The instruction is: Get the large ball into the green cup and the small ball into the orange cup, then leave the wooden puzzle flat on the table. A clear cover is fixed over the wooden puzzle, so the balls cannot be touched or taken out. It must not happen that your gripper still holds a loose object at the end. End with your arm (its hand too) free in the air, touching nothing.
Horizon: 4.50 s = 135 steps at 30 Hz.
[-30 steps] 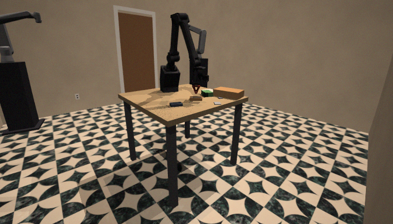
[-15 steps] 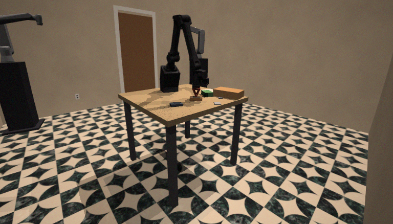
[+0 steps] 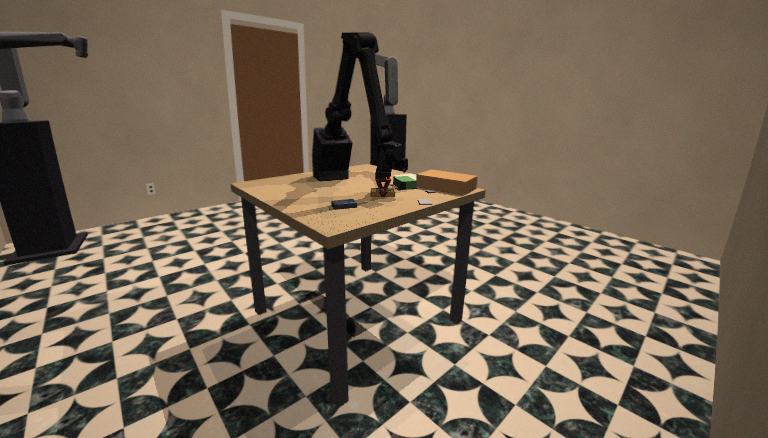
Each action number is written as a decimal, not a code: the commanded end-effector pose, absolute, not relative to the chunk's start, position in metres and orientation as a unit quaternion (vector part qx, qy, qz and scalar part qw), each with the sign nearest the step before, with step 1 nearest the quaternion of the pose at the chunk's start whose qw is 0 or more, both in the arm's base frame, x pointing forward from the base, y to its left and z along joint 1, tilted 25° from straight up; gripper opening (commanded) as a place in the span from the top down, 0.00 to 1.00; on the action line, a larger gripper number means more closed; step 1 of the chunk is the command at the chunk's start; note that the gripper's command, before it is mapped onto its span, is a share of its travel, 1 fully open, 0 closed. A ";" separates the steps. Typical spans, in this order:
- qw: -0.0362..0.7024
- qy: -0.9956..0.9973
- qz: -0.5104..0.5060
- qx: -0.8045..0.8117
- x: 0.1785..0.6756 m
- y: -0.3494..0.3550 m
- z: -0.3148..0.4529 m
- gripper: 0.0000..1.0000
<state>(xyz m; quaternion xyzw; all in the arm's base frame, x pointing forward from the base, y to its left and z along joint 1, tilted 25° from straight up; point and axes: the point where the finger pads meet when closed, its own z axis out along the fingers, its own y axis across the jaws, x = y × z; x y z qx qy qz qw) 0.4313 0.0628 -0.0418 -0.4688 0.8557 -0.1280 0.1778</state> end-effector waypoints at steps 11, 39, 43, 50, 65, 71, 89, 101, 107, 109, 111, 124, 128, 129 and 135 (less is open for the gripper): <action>0.182 0.854 -0.128 -0.470 0.442 0.062 -0.049 0.14; 0.182 0.854 -0.128 -0.470 0.440 0.061 -0.049 0.31; 0.182 0.854 -0.128 -0.470 0.440 0.061 -0.049 0.31; 0.182 0.854 -0.128 -0.470 0.440 0.061 -0.049 0.31; 0.182 0.854 -0.129 -0.470 0.440 0.062 -0.048 0.31; 0.186 0.853 -0.129 -0.469 0.438 0.063 -0.036 0.31; 0.187 0.854 -0.128 -0.468 0.426 0.069 -0.015 0.31; 0.184 0.854 -0.127 -0.470 0.413 0.071 0.002 0.31; 0.186 0.855 -0.128 -0.467 0.411 0.070 0.013 0.31; 0.185 0.854 -0.127 -0.469 0.408 0.071 0.015 0.31; 0.185 0.854 -0.127 -0.469 0.407 0.070 0.017 0.31; 0.177 0.856 -0.126 -0.470 0.404 0.069 0.015 0.31; 0.182 0.855 -0.127 -0.469 0.407 0.070 0.018 0.31; 0.182 0.855 -0.127 -0.469 0.407 0.070 0.018 0.31; 0.182 0.855 -0.127 -0.469 0.407 0.070 0.018 0.31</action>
